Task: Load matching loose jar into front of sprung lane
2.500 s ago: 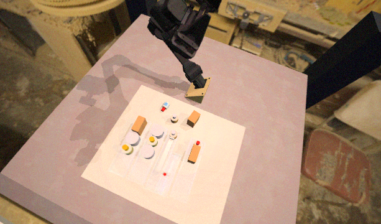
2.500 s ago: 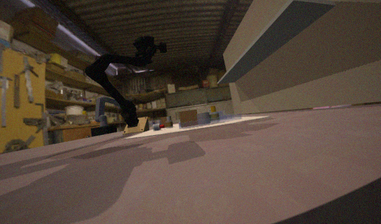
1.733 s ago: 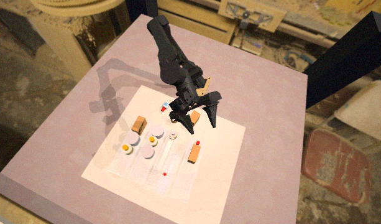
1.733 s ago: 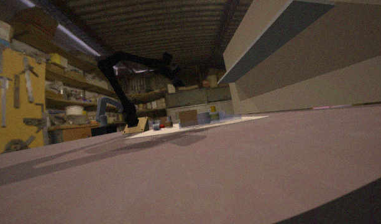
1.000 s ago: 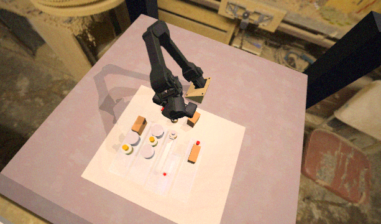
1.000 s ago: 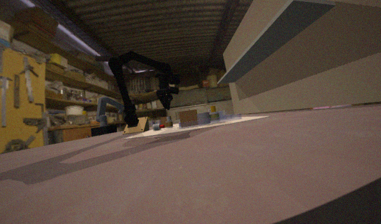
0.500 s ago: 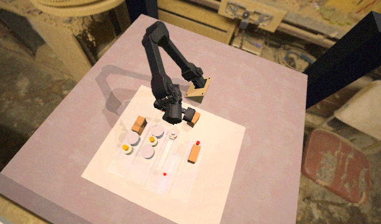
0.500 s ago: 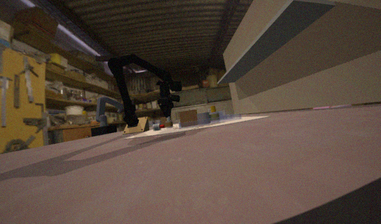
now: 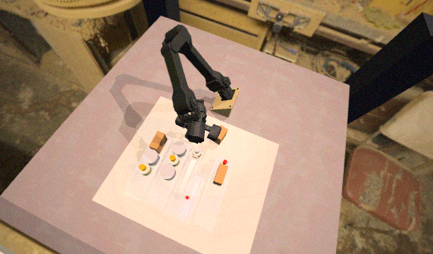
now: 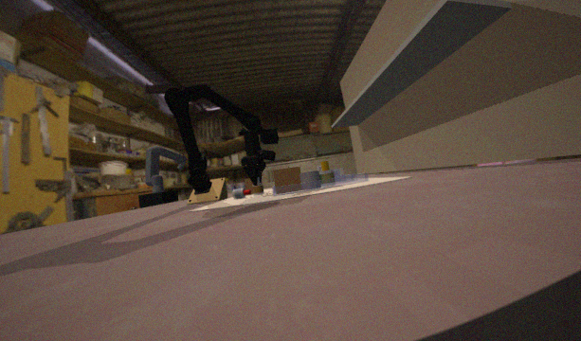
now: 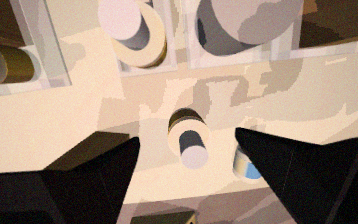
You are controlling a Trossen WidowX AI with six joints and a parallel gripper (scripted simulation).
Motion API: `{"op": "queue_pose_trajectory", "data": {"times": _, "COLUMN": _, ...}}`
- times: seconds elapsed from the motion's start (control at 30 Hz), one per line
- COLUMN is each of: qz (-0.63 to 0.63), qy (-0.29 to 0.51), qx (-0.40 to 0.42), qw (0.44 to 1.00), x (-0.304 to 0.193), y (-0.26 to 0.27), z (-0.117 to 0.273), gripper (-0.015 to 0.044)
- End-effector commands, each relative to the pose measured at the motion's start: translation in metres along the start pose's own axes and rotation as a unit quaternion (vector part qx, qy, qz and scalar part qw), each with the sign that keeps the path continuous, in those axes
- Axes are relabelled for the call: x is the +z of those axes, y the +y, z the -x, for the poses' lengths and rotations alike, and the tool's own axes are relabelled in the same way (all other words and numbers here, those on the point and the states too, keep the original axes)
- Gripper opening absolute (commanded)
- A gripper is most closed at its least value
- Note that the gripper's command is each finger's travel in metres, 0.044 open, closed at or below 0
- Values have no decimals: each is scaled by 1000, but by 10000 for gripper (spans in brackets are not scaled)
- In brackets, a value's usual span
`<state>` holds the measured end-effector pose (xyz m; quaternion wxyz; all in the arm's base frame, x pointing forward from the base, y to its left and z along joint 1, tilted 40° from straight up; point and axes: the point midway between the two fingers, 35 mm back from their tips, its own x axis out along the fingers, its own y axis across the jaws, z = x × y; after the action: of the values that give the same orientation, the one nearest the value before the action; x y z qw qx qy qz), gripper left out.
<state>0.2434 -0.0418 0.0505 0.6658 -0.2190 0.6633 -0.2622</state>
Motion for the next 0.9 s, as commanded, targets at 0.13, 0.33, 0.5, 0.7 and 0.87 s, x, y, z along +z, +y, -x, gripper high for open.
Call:
{"op": "queue_pose_trajectory", "data": {"times": 0.13, "qz": 3, "qy": 0, "qx": -3, "qw": 1000, "x": -1, "y": -1, "z": -10, "gripper": 440}}
{"op": "queue_pose_trajectory", "data": {"times": 0.33, "qz": 3, "qy": 0, "qx": -3, "qw": 1000, "x": -1, "y": -1, "z": -10, "gripper": 282}}
{"op": "queue_pose_trajectory", "data": {"times": 0.5, "qz": 3, "qy": 0, "qx": -3, "qw": 1000, "x": -1, "y": -1, "z": -10, "gripper": 171}}
{"op": "queue_pose_trajectory", "data": {"times": 0.7, "qz": 3, "qy": 0, "qx": -3, "qw": 1000, "x": -1, "y": -1, "z": -10, "gripper": 111}}
{"op": "queue_pose_trajectory", "data": {"times": 0.87, "qz": 3, "qy": 0, "qx": -1, "qw": 1000, "x": 3, "y": 1, "z": 7, "gripper": 0}}
